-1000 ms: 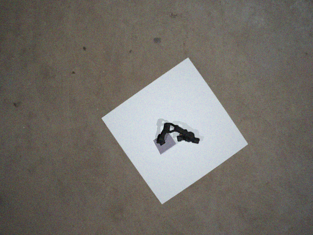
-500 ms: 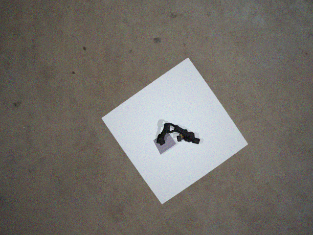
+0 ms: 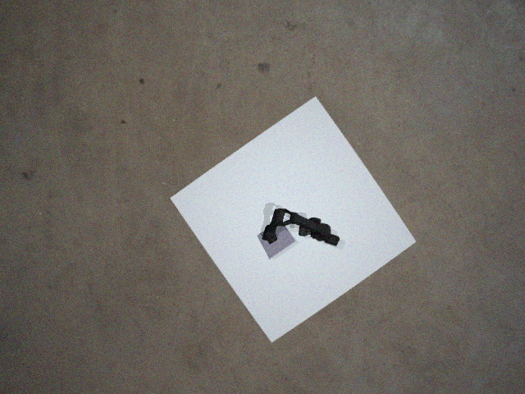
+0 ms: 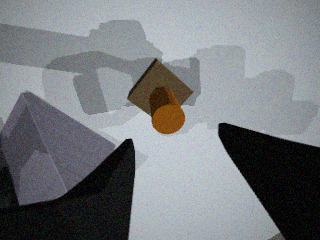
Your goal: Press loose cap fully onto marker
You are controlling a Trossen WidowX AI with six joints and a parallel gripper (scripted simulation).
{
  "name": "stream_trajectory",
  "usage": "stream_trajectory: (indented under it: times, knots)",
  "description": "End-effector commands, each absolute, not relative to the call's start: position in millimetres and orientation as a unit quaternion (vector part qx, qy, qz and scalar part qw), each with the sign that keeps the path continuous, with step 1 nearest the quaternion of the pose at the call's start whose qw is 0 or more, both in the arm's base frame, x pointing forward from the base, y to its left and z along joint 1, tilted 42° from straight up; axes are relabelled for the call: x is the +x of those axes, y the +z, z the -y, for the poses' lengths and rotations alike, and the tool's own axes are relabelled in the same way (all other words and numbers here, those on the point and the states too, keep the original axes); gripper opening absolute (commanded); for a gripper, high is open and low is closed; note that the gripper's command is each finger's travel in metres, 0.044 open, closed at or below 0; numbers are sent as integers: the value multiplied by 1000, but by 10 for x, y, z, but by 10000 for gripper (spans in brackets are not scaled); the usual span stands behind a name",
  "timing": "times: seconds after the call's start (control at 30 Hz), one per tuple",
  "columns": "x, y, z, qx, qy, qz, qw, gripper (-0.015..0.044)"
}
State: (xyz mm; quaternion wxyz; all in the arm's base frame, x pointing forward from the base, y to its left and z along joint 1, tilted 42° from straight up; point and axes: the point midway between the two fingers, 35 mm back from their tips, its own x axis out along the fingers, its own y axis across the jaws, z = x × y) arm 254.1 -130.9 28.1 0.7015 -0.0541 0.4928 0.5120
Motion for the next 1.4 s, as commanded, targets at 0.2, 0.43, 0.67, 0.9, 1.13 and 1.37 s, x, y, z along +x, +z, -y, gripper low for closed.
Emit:
stream_trajectory:
  times: [0.2, 0.43, 0.67, 0.9, 1.13, 1.37]
  knots:
    - [2515, 226, 1290, 236, 266, -659, 663, 46]
    - [2515, 226, 1290, 236, 266, -659, 663, 0]
    - [2515, 220, 1285, 236, 266, -659, 663, 0]
    - [2515, 158, 1230, 236, 266, -659, 663, 0]
    - [2515, 83, 1163, 236, 266, -658, 663, 0]
    - [2514, 11, 1098, 236, 266, -658, 663, 0]
